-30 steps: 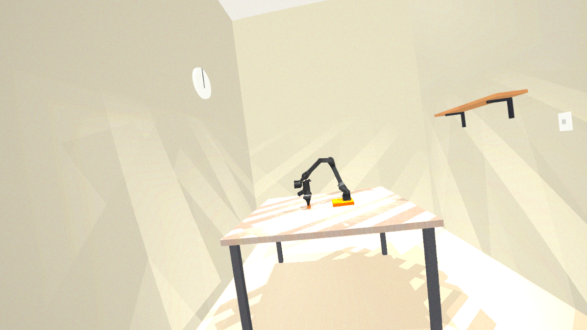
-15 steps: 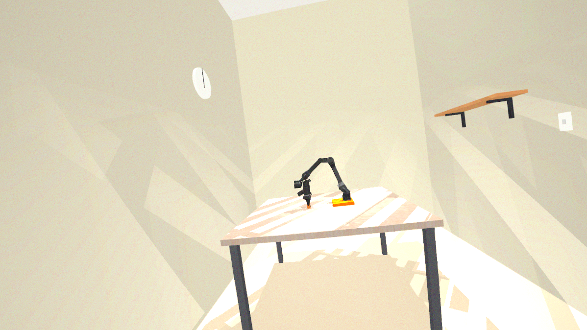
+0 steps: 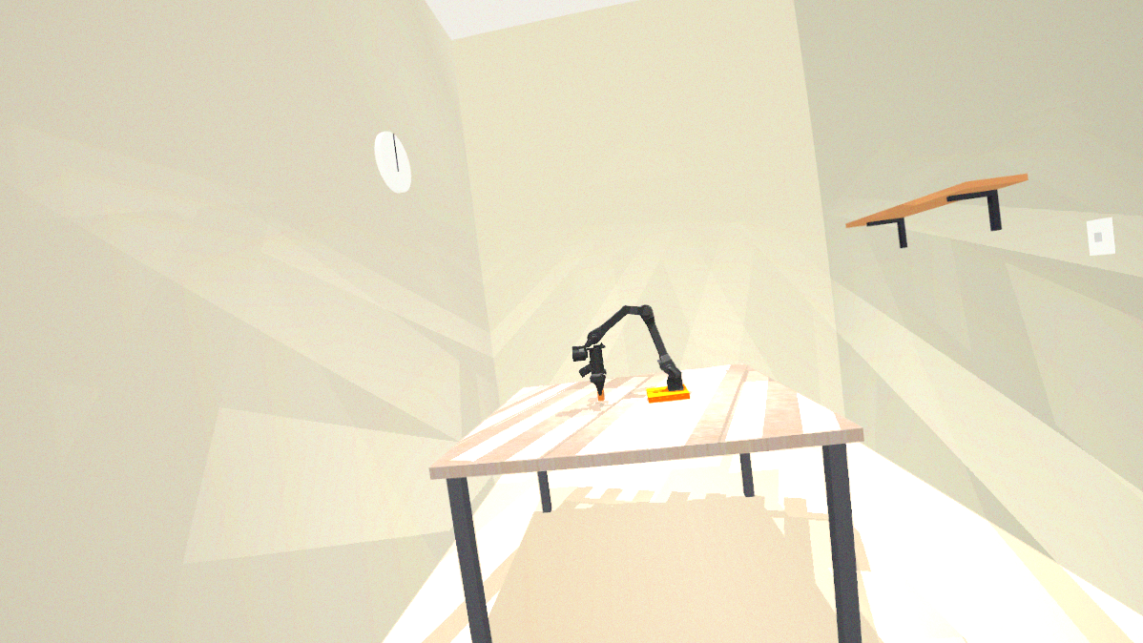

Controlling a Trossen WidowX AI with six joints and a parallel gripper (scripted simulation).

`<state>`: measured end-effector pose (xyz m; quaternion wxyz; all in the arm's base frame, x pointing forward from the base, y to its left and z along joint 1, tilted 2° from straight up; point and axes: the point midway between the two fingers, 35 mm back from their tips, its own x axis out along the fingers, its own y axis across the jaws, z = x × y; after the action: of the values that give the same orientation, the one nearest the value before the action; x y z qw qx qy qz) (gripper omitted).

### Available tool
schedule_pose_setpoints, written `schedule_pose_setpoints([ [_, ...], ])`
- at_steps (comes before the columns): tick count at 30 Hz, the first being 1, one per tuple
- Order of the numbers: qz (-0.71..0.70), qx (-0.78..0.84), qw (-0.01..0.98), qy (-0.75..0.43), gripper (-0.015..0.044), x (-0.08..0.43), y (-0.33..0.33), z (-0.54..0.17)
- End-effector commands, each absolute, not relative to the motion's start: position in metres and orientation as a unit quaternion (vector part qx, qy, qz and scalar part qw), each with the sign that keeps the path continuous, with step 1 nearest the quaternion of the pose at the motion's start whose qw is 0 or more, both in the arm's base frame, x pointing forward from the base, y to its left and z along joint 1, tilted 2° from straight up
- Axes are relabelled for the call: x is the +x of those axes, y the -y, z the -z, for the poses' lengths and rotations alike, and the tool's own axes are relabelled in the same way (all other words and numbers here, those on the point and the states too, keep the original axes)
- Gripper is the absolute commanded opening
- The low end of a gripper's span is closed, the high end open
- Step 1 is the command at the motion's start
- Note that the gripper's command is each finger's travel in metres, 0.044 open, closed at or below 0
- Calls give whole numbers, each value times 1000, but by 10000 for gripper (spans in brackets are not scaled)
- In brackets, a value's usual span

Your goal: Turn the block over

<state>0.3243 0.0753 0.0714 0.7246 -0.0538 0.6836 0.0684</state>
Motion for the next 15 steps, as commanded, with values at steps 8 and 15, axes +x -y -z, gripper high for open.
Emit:
schedule_pose_setpoints([
  [8, -74, -49, 777, -623, 0, 327, -77, -67],
  [15, -77, -46, 810, -579, 0, 327, -77, -63],
])
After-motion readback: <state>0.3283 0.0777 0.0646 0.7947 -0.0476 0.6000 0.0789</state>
